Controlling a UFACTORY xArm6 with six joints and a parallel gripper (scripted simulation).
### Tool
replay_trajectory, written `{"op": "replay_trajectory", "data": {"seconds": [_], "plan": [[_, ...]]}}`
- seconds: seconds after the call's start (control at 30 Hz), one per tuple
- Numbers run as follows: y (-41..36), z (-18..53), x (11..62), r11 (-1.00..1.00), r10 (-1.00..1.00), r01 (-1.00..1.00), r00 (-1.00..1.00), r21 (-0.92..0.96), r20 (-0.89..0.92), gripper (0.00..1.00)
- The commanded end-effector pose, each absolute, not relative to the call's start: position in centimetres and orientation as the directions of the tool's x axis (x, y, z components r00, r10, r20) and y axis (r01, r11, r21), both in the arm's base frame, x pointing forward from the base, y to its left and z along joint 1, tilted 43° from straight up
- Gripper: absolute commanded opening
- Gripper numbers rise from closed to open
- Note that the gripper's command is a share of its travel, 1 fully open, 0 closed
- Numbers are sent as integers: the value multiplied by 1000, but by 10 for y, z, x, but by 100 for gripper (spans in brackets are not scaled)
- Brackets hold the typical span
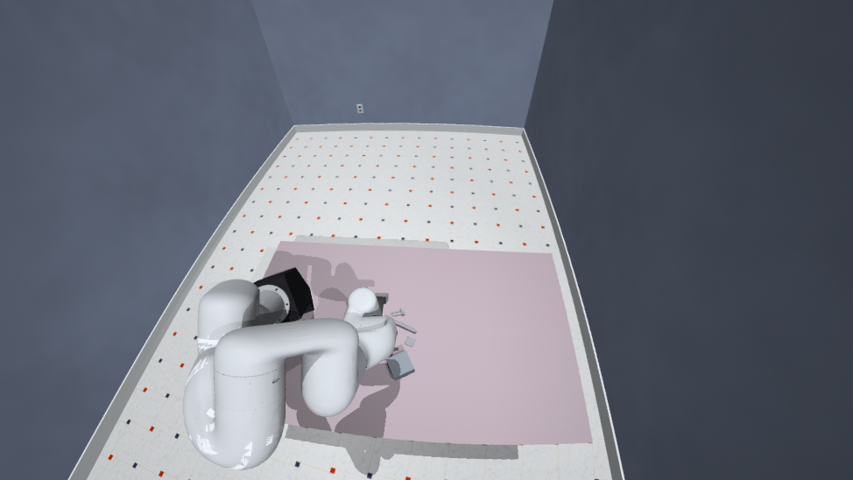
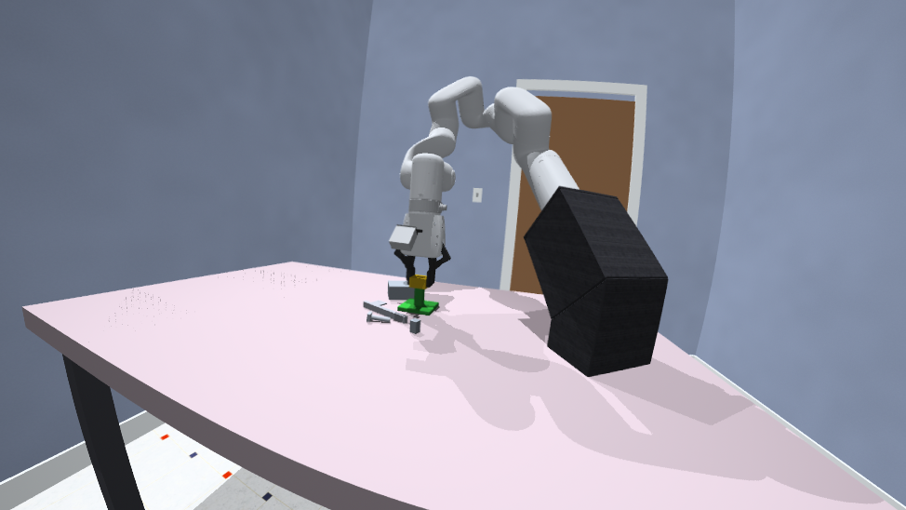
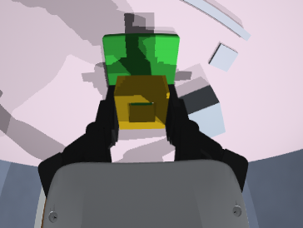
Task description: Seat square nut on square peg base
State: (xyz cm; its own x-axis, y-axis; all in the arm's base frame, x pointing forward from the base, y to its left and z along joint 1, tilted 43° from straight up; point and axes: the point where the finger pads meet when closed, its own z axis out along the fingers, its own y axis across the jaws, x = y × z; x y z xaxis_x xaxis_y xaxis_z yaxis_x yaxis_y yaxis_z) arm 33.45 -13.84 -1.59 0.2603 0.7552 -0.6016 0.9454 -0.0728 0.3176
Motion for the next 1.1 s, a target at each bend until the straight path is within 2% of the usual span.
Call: {"op": "replay_trajectory", "data": {"seconds": [0.0, 1.07], "plan": [[-139, -16, 335, -72, 756, 945, 260, 319, -601, 0], [-167, -48, 344, -73, 755, 945, 261, 320, -601, 0]]}}
